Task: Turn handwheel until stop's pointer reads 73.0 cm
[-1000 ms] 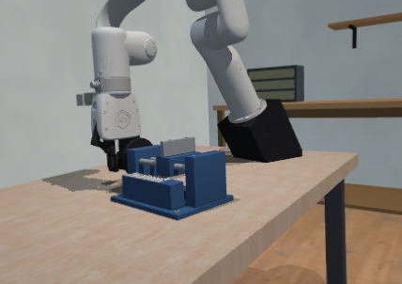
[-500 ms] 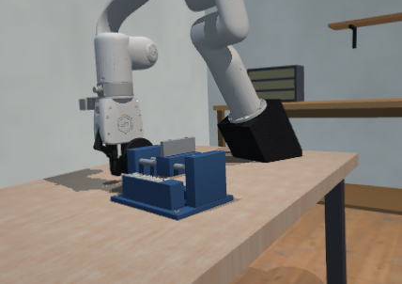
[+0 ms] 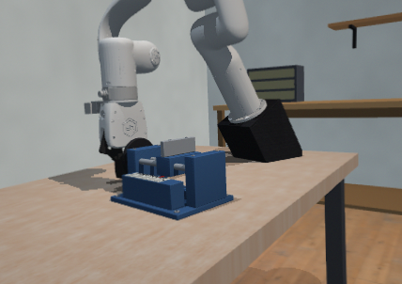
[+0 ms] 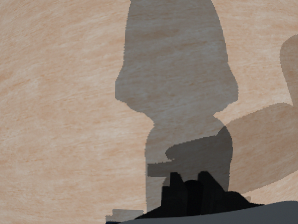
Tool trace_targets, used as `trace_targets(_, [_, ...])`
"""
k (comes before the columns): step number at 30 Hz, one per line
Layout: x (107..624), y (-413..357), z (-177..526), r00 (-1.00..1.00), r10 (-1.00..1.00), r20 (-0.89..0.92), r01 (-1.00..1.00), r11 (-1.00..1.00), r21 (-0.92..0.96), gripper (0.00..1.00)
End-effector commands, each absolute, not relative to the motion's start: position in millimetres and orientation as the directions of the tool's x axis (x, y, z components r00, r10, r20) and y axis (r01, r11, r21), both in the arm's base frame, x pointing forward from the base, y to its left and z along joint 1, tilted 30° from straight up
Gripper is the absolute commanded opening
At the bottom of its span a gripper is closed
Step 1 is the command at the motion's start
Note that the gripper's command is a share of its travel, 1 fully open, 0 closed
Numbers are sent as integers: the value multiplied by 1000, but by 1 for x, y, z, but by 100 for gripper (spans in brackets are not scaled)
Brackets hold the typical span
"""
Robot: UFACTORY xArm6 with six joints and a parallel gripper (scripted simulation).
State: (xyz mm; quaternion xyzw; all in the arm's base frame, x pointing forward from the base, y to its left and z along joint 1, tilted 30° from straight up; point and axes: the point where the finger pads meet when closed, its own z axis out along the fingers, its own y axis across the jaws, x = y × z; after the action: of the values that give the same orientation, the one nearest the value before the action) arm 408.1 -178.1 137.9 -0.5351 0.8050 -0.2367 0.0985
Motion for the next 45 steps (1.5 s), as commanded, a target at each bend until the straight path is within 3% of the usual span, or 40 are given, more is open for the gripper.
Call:
trace_targets(1, [409, -178, 139, -408, -908, 95, -811, 313, -494, 6])
trace_targets(45, [363, -157, 141, -409, -908, 95, -811, 313, -494, 6])
